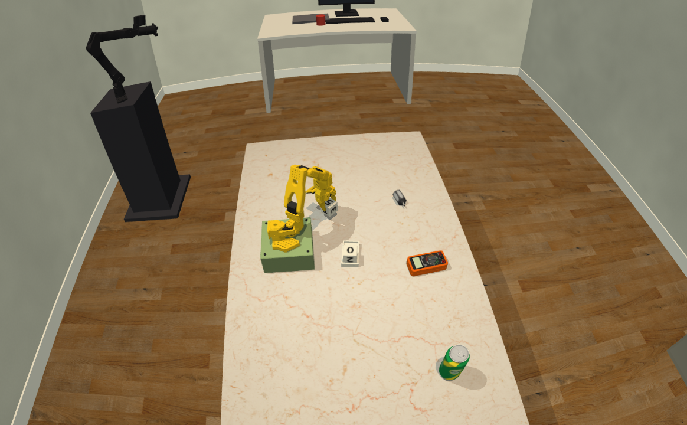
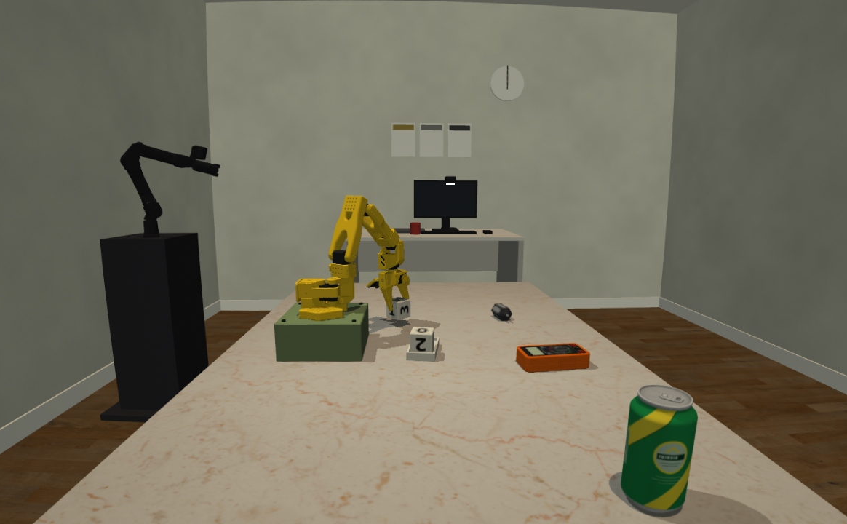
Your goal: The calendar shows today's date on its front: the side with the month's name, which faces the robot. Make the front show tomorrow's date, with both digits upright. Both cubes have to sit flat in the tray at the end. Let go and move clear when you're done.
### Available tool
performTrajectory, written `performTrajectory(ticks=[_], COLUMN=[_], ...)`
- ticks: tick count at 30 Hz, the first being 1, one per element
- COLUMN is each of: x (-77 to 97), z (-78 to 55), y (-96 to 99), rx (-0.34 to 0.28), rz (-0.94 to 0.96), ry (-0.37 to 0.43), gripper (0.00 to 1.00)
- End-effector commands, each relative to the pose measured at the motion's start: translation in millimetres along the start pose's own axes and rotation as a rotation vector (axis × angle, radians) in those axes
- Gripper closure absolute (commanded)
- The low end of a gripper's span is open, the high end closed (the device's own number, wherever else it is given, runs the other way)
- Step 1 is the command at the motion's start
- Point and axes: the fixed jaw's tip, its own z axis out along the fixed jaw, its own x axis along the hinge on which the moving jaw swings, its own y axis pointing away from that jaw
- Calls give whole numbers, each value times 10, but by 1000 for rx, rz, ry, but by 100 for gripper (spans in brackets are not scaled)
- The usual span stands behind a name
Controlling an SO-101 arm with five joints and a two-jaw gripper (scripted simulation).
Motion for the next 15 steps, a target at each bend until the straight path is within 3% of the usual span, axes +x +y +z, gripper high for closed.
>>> performTrajectory(ticks=[1, 15], x=[-13, -13], z=[41, 86], y=[33, 33], rx=[-11, -11], rz=[-10, -10], ry=[0, 0], gripper=[100, 100])
